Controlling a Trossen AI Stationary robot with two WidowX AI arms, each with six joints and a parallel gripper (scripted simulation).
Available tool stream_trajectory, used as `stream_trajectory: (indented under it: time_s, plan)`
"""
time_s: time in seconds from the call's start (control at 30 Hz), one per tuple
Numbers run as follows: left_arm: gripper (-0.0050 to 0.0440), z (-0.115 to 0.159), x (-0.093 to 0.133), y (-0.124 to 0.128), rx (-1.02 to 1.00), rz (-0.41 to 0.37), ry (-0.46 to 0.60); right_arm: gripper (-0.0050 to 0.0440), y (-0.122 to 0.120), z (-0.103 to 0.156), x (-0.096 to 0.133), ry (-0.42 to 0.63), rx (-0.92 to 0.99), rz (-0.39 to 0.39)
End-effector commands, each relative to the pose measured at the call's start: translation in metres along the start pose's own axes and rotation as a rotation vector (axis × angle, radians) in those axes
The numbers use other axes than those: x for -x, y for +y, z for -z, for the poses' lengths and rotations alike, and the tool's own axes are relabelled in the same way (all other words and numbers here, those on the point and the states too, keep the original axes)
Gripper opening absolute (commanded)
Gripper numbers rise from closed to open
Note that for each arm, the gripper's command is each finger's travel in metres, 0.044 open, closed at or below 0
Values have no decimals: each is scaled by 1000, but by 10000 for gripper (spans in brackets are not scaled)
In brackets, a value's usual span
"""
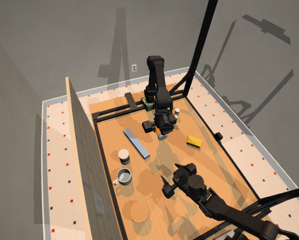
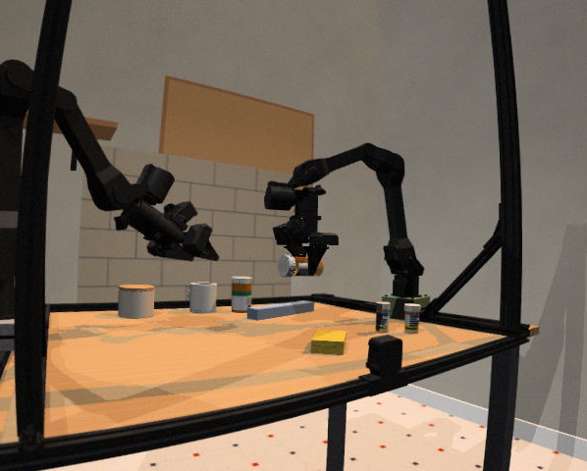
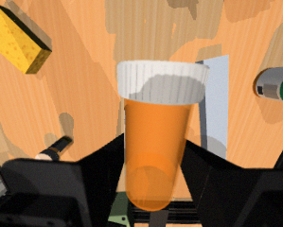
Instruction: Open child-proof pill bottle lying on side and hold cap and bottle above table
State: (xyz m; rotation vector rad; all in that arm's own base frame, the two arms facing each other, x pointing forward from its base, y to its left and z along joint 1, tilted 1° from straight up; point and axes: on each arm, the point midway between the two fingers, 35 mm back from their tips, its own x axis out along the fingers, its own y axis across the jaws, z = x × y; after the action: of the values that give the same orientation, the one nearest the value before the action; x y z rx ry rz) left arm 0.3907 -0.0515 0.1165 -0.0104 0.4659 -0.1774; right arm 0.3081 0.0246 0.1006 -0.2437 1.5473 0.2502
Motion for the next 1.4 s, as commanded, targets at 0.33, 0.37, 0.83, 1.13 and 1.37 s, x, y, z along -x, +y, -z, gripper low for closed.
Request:
stream_trajectory:
  time_s: [0.33,0.37,0.83,1.13,1.37]
  plan:
    - [440,-25,-74,-43,-67,156,-259,0,0,0,1,-8,4,-1]
    - [440,-25,-78,-46,-72,166,-277,0,0,0,1,-8,4,-1]
    - [440,-17,-107,-79,-116,272,-470,0,0,0,1,-8,4,-1]
    - [440,-19,-111,-80,-116,272,-470,0,0,0,1,-8,4,-1]
    - [440,-24,-121,-83,-115,272,-470,0,0,0,1,-8,4,-1]
